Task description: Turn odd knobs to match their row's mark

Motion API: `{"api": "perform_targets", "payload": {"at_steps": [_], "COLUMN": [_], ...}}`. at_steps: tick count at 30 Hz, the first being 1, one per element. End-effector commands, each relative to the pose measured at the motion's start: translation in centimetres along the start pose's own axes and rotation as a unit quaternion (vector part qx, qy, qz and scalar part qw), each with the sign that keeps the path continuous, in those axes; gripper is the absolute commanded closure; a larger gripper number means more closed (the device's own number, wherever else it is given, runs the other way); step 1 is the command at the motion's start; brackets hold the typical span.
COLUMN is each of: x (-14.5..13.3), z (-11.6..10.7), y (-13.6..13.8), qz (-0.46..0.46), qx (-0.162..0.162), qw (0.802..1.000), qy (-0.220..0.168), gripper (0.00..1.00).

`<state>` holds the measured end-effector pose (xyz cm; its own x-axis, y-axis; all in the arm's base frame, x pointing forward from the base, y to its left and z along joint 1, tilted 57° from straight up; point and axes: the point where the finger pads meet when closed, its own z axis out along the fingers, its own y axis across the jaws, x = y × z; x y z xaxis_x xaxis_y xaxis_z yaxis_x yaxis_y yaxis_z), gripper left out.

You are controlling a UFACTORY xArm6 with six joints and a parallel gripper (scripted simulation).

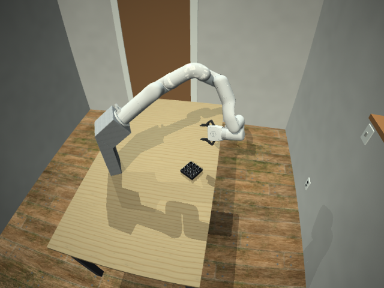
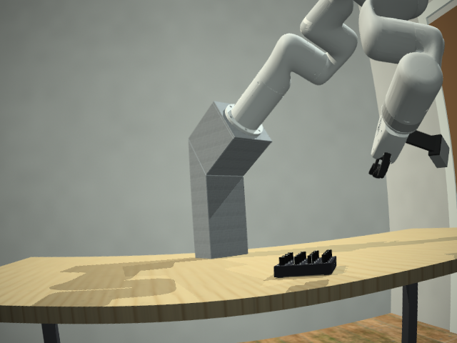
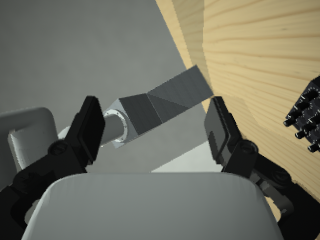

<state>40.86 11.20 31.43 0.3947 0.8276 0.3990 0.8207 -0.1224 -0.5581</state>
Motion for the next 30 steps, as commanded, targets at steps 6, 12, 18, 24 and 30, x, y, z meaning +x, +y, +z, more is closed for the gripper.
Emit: {"api": "perform_targets", "payload": {"at_steps": [6,12,18,24,30], "x": [-1.7,-2.8,-3.9,-4.8,-5.9], "z": [0.3,0.6,0.9,1.2,1.4], "y": [3.2,4.9,7.0,8.9,10.8], "qz": [0.105,0.164,0.231,0.288,0.344], "qx": [-0.057,-0.084,-0.116,-0.143,-0.168], "qw": [0.986,0.968,0.936,0.898,0.852], "qy": [0.113,0.172,0.241,0.301,0.357], "gripper": [0.0,0.0,0.0,0.0,0.0]}}
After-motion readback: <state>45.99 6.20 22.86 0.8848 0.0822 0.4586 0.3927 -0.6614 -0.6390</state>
